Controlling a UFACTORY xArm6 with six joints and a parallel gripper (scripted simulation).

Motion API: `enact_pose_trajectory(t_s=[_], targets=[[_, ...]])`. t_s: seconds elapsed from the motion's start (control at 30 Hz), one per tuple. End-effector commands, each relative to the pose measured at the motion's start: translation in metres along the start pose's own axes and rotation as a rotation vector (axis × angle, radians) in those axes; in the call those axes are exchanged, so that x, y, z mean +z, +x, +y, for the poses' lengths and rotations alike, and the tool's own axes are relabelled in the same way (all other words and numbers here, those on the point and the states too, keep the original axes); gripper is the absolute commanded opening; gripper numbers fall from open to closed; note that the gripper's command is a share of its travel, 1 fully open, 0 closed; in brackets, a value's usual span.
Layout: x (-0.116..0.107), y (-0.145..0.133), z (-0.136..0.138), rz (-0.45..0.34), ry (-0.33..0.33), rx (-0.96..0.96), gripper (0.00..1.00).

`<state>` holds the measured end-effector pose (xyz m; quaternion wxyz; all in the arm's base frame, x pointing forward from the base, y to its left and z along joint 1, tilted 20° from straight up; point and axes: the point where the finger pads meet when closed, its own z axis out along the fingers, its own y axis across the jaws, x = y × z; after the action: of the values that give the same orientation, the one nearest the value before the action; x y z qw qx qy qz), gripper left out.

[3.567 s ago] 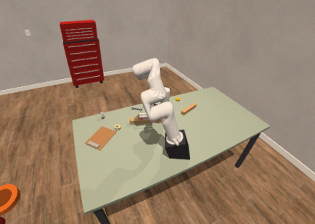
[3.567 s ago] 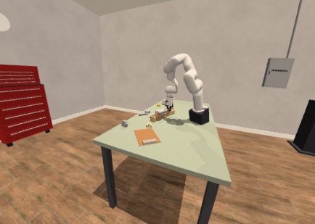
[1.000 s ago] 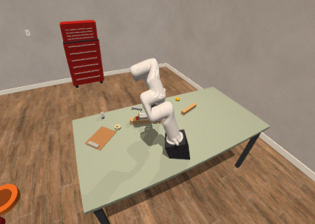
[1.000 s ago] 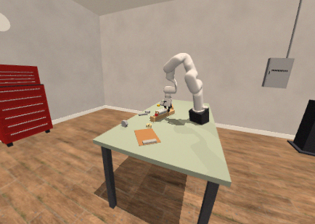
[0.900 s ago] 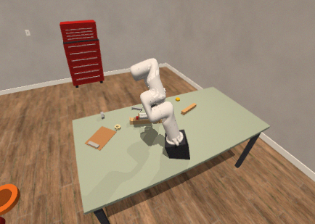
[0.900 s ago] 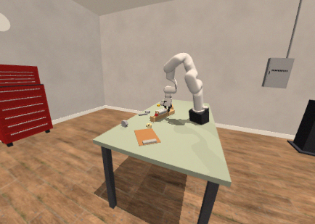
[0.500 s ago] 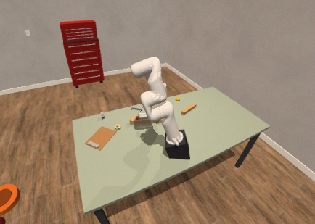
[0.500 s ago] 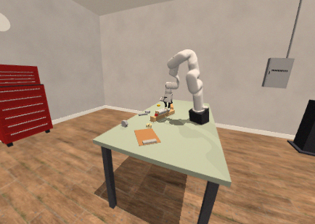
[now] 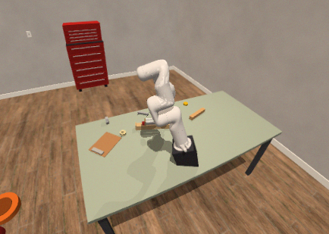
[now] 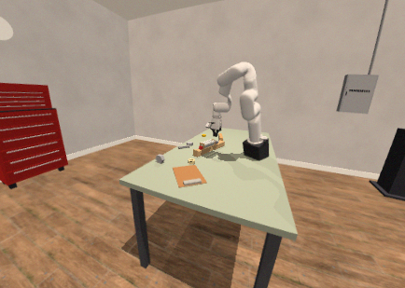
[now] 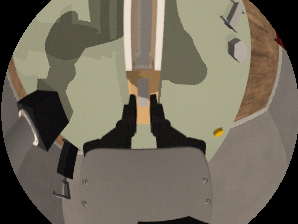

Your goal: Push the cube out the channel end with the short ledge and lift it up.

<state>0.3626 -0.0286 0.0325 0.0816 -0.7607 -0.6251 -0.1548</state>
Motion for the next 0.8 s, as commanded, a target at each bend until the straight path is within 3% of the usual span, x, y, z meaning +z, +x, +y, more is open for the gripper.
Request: enact_pose_trajectory(t_s=[0.0,0.13,0.3,0.57,0.77], targets=[[-0.001,-0.03,0.003,-0.002,-0.003,0.0,0.0],[-0.001,-0.077,0.001,0.0,-0.004,0.0,0.0],[0.001,-0.078,0.001,0.0,-0.004,0.0,0.0],[0.044,-0.078,0.002,0.0,-0.004,0.0,0.0],[0.047,-0.079,0.002,0.0,-0.004,0.0,0.0]])
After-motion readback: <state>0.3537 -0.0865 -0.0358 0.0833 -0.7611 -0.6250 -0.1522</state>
